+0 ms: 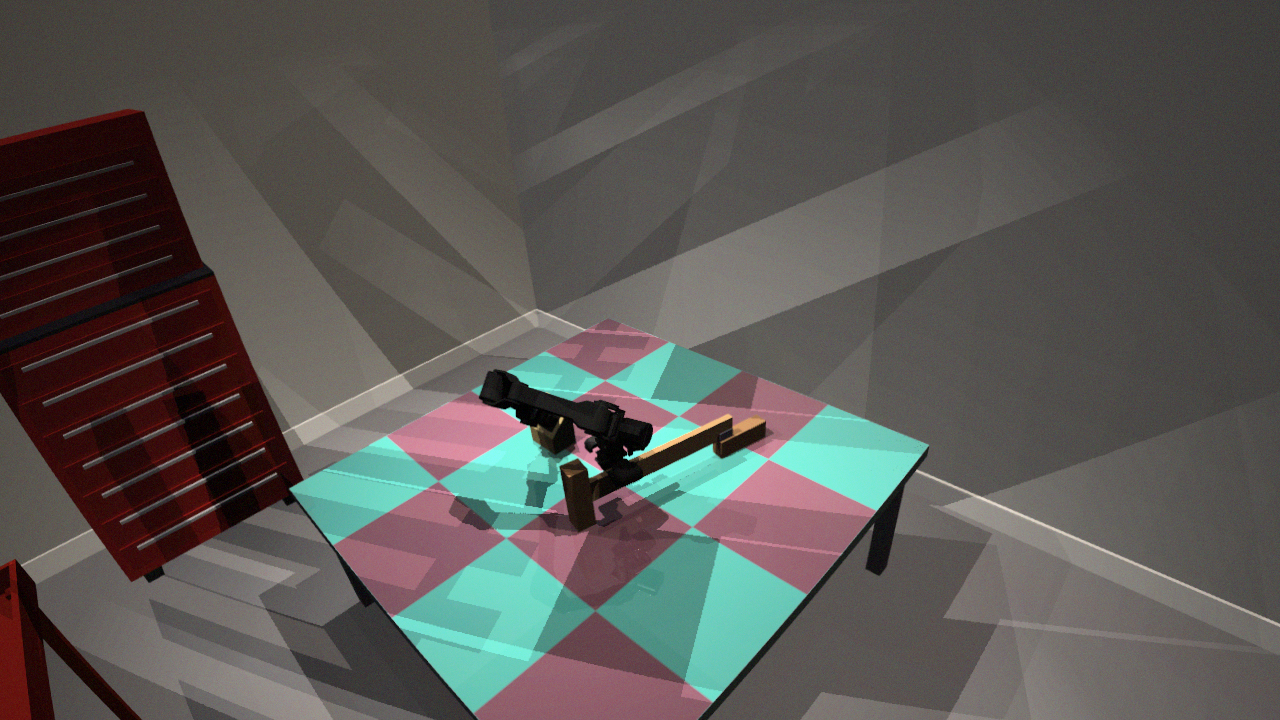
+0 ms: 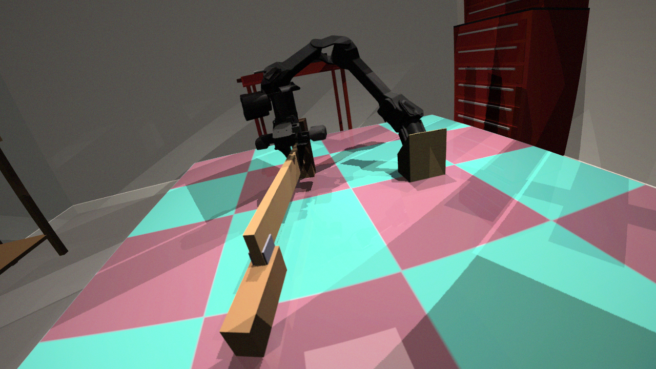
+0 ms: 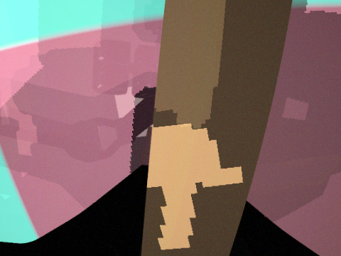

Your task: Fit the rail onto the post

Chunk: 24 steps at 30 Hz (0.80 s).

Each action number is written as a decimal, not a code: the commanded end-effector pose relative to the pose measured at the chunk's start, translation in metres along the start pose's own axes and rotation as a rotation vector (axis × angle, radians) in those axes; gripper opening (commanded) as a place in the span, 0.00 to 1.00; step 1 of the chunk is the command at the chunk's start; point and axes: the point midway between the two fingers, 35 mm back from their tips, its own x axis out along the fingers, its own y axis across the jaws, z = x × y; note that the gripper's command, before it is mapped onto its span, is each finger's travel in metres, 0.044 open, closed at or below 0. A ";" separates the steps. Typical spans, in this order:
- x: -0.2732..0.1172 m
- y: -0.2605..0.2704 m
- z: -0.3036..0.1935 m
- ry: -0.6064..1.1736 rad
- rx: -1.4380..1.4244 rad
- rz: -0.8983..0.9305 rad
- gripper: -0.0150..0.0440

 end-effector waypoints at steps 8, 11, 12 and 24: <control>-0.001 0.000 -0.005 0.004 -0.004 -0.004 0.25; -0.001 0.000 -0.005 0.004 -0.004 -0.004 0.25; -0.001 0.000 -0.006 0.004 -0.004 -0.004 0.25; 0.000 0.000 -0.009 0.004 -0.004 -0.004 0.25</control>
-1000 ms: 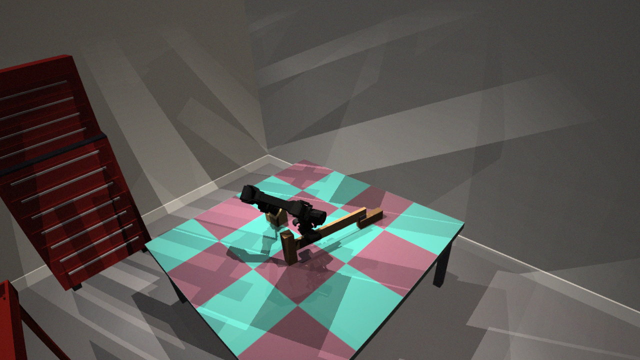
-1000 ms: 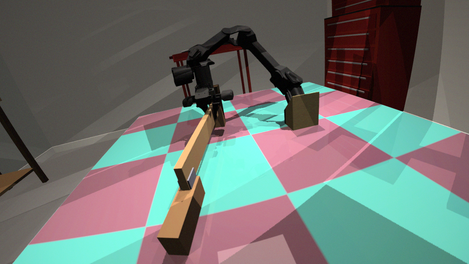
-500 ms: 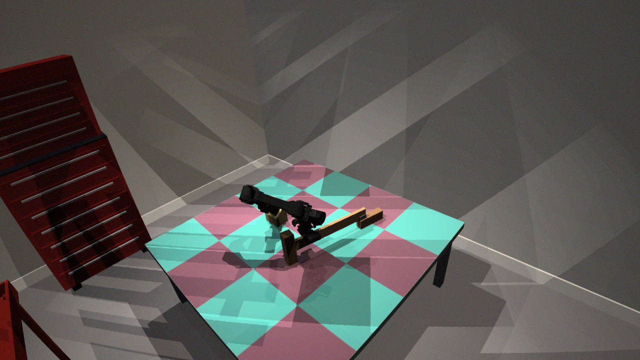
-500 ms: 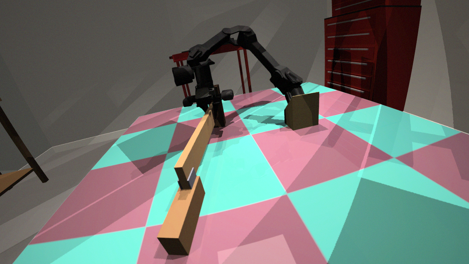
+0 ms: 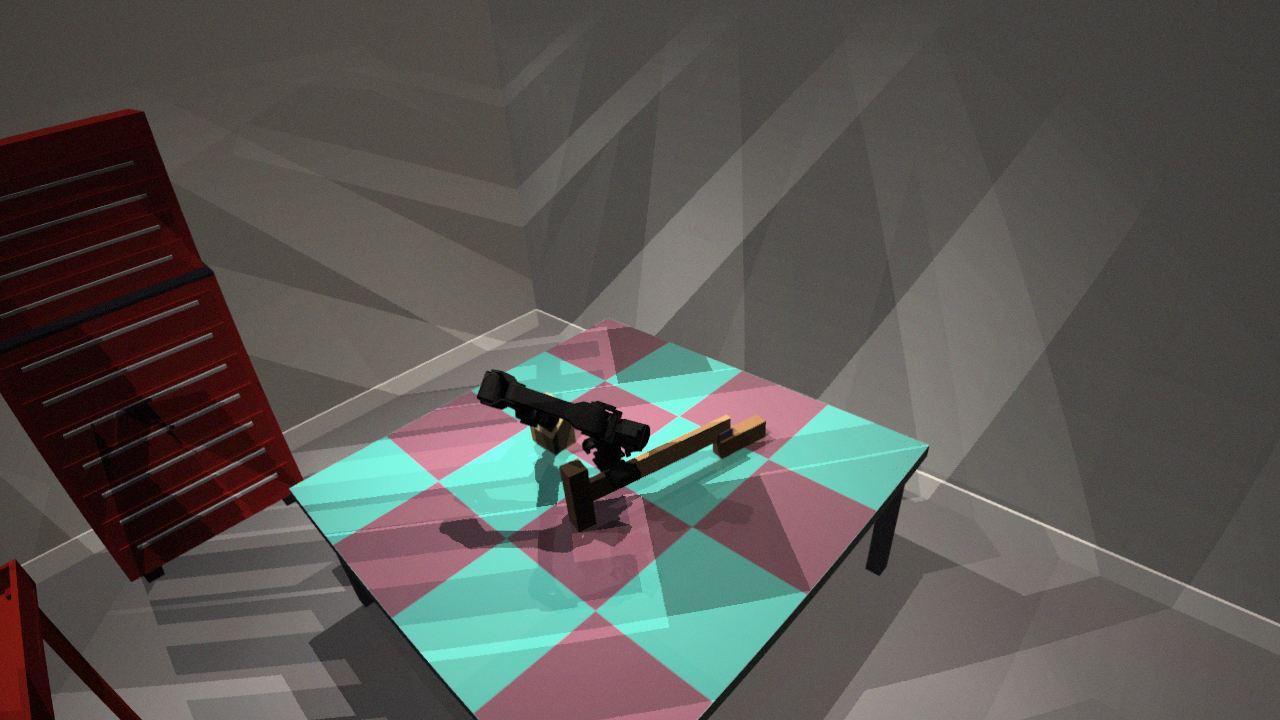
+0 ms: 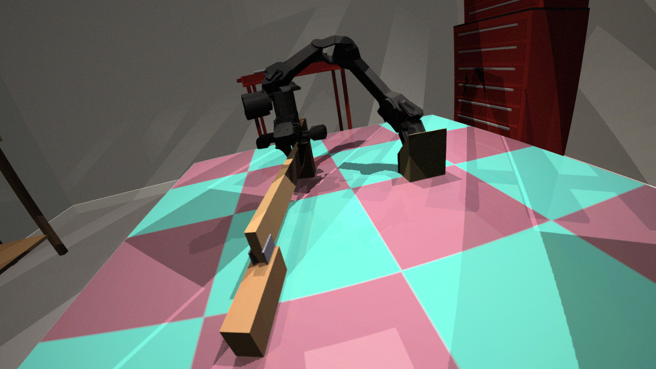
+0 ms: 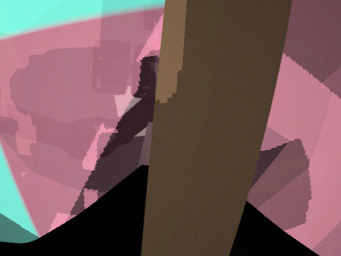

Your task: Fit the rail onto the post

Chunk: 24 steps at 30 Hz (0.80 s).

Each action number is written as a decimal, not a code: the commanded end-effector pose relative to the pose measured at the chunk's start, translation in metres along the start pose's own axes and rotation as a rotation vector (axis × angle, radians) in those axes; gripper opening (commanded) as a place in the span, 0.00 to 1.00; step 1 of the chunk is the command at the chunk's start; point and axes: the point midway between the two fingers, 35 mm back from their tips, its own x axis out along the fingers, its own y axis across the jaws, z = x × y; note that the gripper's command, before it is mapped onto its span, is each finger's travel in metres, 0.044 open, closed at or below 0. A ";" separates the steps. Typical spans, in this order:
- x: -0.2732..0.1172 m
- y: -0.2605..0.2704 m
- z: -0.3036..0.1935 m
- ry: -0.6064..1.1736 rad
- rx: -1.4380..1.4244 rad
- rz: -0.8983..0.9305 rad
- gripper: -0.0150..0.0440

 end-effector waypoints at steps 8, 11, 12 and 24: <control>0.000 0.000 0.000 -0.004 -0.001 -0.001 0.30; 0.000 0.000 0.000 -0.004 -0.001 -0.001 0.43; 0.000 0.000 0.000 -0.004 -0.001 -0.001 0.48; 0.000 0.000 0.000 -0.004 -0.001 -0.001 1.00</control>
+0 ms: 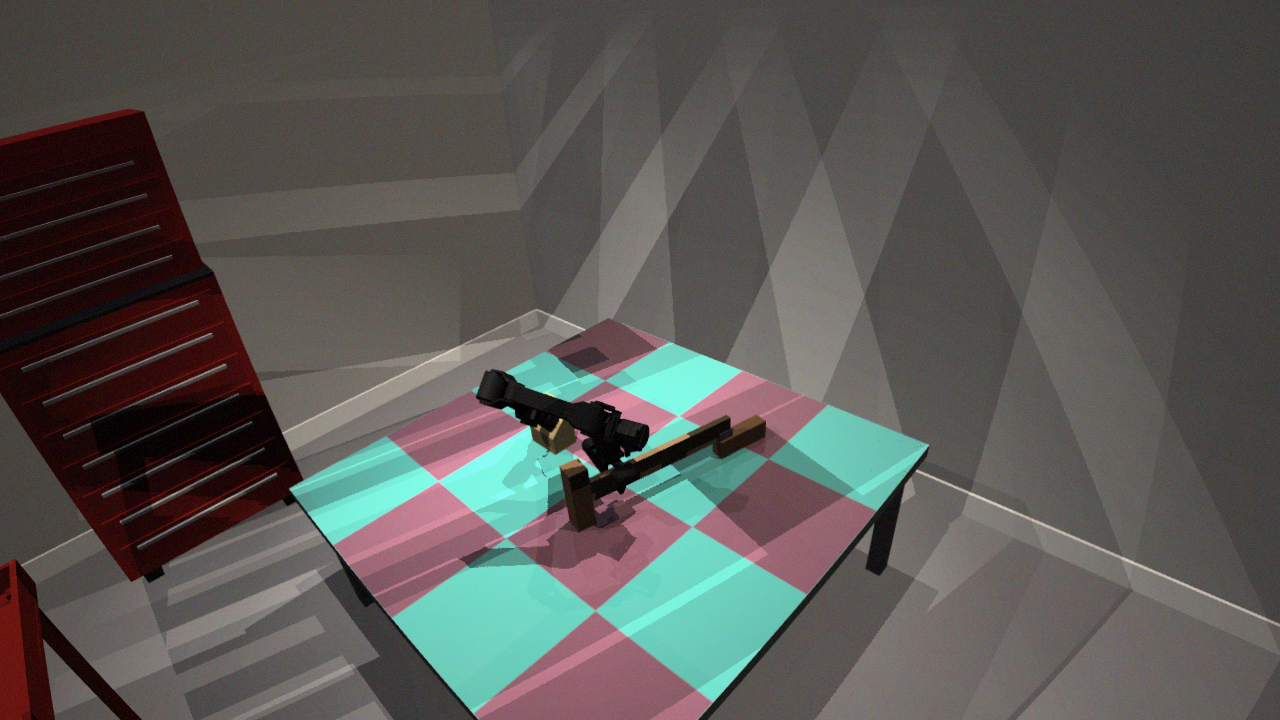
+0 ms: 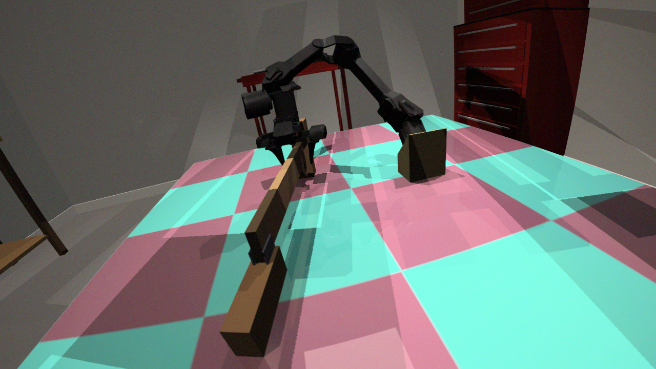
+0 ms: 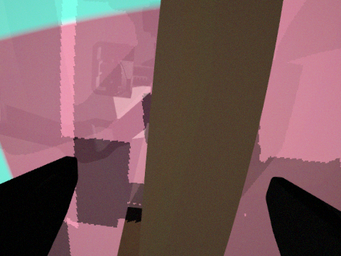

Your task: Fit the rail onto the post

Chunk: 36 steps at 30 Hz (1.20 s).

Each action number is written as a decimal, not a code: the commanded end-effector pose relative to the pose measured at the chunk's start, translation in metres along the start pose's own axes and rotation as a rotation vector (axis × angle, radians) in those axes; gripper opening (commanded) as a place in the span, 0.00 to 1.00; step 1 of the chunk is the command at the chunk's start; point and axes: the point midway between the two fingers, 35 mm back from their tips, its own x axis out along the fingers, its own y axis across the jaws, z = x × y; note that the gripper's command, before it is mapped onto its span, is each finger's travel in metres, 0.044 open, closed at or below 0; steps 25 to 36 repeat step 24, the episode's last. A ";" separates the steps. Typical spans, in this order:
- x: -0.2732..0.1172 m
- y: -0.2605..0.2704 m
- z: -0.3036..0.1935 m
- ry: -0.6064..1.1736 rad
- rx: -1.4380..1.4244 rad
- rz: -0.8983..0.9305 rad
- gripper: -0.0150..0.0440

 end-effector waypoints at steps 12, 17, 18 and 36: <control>-0.030 0.000 0.031 0.006 -0.002 -0.001 1.00; -0.030 0.000 0.031 0.006 -0.002 -0.001 1.00; -0.030 0.000 0.031 0.006 -0.002 -0.001 1.00; -0.030 0.000 0.031 0.006 -0.002 -0.001 1.00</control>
